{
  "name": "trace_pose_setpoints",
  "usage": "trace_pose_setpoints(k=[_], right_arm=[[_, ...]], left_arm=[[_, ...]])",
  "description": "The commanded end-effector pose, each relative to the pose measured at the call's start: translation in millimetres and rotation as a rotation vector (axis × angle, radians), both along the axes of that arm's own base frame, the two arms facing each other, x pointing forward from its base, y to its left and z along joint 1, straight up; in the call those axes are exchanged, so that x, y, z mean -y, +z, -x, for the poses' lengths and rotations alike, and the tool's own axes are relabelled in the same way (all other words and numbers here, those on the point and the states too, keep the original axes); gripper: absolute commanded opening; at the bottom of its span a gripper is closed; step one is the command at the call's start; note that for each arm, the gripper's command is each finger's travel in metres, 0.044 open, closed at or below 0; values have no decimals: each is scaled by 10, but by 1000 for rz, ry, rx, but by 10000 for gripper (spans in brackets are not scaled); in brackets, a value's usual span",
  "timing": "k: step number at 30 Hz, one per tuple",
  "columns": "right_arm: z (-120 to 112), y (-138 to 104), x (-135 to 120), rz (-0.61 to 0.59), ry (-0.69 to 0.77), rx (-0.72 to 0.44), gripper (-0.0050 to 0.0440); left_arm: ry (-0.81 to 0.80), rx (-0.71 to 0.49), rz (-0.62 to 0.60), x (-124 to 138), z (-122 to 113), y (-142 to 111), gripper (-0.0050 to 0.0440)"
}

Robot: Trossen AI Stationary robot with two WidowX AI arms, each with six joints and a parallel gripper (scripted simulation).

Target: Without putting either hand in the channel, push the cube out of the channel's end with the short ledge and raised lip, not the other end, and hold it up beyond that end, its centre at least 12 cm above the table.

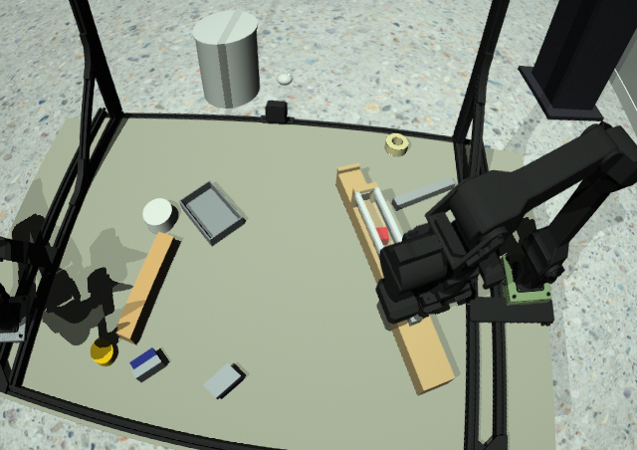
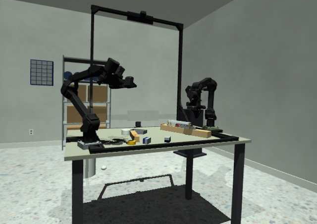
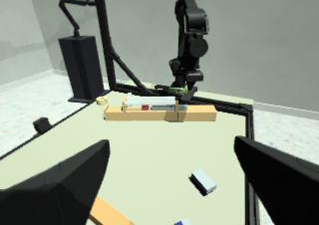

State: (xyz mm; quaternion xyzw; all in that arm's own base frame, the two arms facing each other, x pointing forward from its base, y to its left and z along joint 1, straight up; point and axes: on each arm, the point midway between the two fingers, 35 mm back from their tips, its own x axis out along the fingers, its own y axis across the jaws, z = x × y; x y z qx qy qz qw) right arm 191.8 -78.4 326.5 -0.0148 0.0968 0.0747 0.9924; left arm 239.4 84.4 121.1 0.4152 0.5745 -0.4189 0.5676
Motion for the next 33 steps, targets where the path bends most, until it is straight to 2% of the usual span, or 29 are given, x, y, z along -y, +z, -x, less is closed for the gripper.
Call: trace_pose_setpoints(k=[1, 4, 8, 11, 18, 23, 25, 29, 33], right_arm=[[-1, 0, 5, 5, -2, -1, 400], [-1, 0, 5, 5, -2, -1, 400], [-1, 0, 5, 5, -2, -1, 400], [-1, 0, 5, 5, -2, -1, 400], [-1, 0, 5, 5, -2, -1, 400], [-1, 0, 5, 5, -2, -1, 400], [-1, 0, 5, 5, -2, -1, 400], [-1, 0, 5, 5, -2, -1, 400], [-1, 0, 5, 5, -2, -1, 400]], left_arm=[[-14, 0, 0, 25, -13, -6, 120], [-55, 1, 0, 106, -53, -19, 192], [-102, 2, -1, 198, -94, -33, 200], [-201, 5, -2, 401, -168, -62, 200], [-544, 16, -3, 1157, -290, -167, 200], [-839, 20, 1, 1822, -207, -267, 200], [-839, 20, 1, 1822, -207, -267, 200], [-1062, 21, 4, 2309, -29, -345, 200], [-1247, 15, 7, 2675, 196, -420, 200]])
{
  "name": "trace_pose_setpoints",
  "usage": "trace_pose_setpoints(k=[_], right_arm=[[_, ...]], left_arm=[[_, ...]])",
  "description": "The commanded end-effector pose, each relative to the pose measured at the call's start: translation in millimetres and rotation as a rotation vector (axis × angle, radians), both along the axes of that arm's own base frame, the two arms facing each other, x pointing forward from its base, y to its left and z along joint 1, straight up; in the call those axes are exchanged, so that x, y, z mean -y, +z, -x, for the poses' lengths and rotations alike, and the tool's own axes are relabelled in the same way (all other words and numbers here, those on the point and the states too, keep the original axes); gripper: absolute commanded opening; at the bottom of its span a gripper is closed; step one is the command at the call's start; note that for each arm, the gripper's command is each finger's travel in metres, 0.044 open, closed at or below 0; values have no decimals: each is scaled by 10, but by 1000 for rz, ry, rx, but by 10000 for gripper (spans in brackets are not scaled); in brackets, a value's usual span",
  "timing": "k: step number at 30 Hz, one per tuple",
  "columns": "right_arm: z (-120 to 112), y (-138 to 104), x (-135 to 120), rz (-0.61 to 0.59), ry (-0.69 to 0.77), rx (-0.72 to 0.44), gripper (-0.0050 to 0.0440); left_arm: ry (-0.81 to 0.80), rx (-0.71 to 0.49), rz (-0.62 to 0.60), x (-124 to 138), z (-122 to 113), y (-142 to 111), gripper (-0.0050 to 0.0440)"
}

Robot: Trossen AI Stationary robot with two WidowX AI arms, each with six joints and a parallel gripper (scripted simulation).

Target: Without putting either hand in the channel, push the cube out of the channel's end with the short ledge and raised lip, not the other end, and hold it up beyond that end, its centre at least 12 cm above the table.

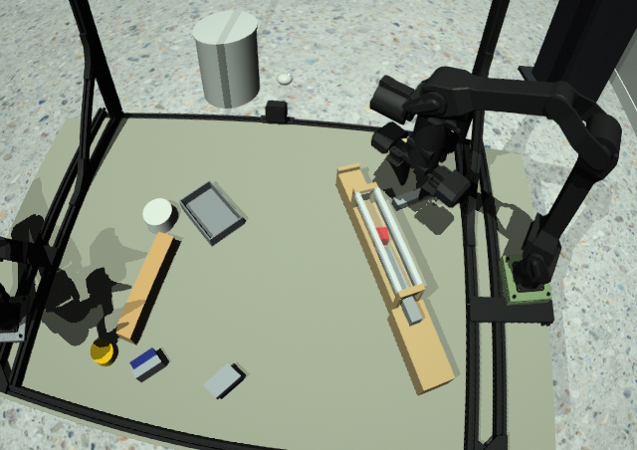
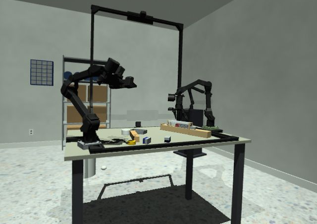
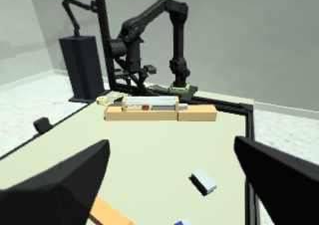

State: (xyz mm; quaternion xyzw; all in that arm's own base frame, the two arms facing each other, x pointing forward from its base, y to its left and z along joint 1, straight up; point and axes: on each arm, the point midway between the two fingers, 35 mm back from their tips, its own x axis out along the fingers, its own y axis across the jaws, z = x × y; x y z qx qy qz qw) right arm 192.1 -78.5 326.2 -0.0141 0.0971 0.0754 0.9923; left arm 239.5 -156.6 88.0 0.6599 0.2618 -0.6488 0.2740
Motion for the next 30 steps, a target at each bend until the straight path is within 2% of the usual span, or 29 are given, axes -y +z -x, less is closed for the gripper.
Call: trace_pose_setpoints(k=[1, 7, 15, 19, 30], right_arm=[[2, 2, 3, 6, -3, -1, 400], [2, 2, 3, 6, -3, -1, 400], [2, 2, 3, 6, -3, -1, 400], [2, 2, 3, 6, -3, -1, 400], [2, 2, 3, 6, -3, -1, 400]], left_arm=[[-182, -15, -10, 336, 250, -104, 200], [-325, -18, -13, 589, 473, -163, 200], [-352, -19, -14, 633, 518, -174, 200], [-352, -19, -14, 634, 517, -312, 200], [-352, -19, -14, 639, 513, -380, 200]])
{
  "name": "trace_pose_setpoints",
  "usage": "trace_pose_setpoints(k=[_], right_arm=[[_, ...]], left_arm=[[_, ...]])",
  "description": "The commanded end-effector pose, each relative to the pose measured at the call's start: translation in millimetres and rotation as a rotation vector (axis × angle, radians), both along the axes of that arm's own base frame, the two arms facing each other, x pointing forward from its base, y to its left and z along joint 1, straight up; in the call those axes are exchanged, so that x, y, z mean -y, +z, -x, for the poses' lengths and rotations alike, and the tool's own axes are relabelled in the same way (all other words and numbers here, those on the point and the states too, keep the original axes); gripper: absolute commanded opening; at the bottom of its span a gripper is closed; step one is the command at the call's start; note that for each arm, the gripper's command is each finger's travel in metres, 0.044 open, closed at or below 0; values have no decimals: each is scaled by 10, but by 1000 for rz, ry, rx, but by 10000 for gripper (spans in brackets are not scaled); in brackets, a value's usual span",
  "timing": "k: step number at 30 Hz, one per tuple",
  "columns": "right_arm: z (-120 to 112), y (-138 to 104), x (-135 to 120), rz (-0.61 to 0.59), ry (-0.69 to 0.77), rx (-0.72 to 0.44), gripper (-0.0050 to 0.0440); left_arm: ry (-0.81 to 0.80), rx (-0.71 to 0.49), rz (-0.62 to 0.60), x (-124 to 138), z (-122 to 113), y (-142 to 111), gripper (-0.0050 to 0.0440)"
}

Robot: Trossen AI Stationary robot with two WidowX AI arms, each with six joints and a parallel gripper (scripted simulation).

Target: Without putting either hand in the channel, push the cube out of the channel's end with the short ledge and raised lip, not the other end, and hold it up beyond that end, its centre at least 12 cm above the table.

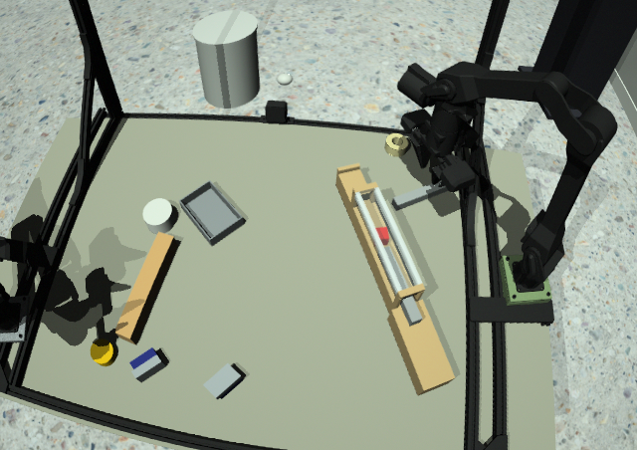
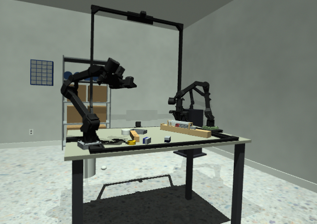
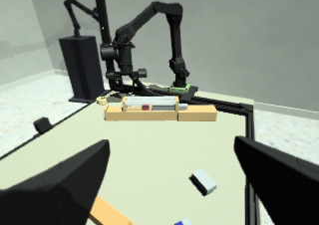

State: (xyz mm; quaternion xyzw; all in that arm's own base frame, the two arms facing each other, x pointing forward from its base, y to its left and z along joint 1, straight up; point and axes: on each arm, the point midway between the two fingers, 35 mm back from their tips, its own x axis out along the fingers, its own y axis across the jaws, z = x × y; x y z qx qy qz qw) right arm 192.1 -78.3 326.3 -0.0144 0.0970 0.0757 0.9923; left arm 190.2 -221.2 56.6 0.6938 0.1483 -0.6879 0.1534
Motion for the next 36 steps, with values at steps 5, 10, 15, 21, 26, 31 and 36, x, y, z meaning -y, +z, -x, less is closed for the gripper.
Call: trace_pose_setpoints(k=[5, 10, 15, 21, 26, 31, 36], right_arm=[[2, 2, 5, 6, -3, -1, 400], [2, 2, 5, 6, -3, -1, 400], [2, 2, 5, 6, -3, -1, 400], [2, 2, 5, 6, -3, -1, 400], [2, 2, 5, 6, -3, -1, 400], [2, 2, 5, 6, -3, -1, 400], [2, 2, 5, 6, -3, -1, 400]], left_arm=[[-5, -10, -5, -1, 16, -148, 200], [-5, -10, -5, 2, 13, -229, 200], [-5, -10, -5, 3, 12, -278, 200], [-5, -10, -5, 3, 13, -376, 200], [-5, -10, -5, 1, 14, -458, 200], [-5, -10, -5, -2, 16, -507, 200], [-5, -10, -5, -7, 21, -588, 200]])
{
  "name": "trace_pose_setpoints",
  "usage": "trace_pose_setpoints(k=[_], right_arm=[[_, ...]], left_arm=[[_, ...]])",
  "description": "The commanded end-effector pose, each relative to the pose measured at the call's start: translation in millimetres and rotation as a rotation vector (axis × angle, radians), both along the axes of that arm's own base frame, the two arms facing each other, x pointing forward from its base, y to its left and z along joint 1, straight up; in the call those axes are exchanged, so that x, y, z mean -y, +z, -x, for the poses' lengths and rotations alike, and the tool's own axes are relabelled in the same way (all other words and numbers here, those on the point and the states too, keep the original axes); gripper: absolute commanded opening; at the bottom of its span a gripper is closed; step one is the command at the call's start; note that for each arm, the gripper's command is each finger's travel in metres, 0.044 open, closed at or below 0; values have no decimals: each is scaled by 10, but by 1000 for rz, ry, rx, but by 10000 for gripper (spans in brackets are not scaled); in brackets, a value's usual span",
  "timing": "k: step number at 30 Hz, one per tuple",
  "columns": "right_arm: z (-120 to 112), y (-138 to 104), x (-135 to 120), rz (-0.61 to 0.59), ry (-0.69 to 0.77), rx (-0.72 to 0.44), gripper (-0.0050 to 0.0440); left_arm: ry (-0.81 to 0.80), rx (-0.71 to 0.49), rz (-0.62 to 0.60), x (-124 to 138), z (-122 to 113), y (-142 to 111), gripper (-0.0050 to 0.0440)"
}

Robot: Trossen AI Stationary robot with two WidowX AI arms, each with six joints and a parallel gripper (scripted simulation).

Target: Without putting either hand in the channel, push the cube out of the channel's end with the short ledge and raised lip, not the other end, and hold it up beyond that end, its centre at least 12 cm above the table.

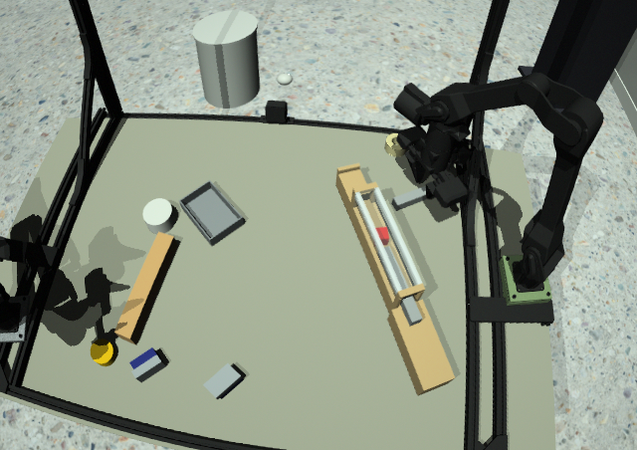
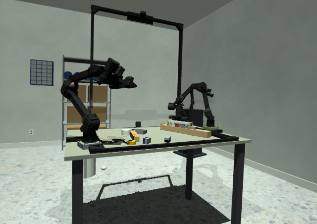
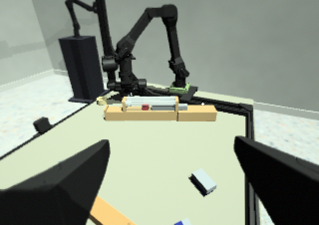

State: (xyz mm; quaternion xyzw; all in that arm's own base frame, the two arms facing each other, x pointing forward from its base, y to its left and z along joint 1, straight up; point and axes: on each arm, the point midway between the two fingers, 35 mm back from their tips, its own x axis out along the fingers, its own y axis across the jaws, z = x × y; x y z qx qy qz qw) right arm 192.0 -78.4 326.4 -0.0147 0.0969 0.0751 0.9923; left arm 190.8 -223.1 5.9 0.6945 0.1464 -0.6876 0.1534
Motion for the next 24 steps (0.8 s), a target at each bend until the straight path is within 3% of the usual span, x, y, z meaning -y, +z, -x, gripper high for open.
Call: trace_pose_setpoints(k=[1, 8, 9, 24], right_arm=[[0, 0, 5, 5, -3, -1, 400], [0, 0, 5, 5, -3, -1, 400], [0, 0, 5, 5, -3, -1, 400], [0, 0, 5, 5, -3, -1, 400]], left_arm=[[-2, -12, -8, -27, 28, -94, 200], [-2, -12, -8, -28, 28, -104, 200], [1, -3, -4, -15, 8, -77, 176], [1, -3, -4, -15, 8, -77, 89]])
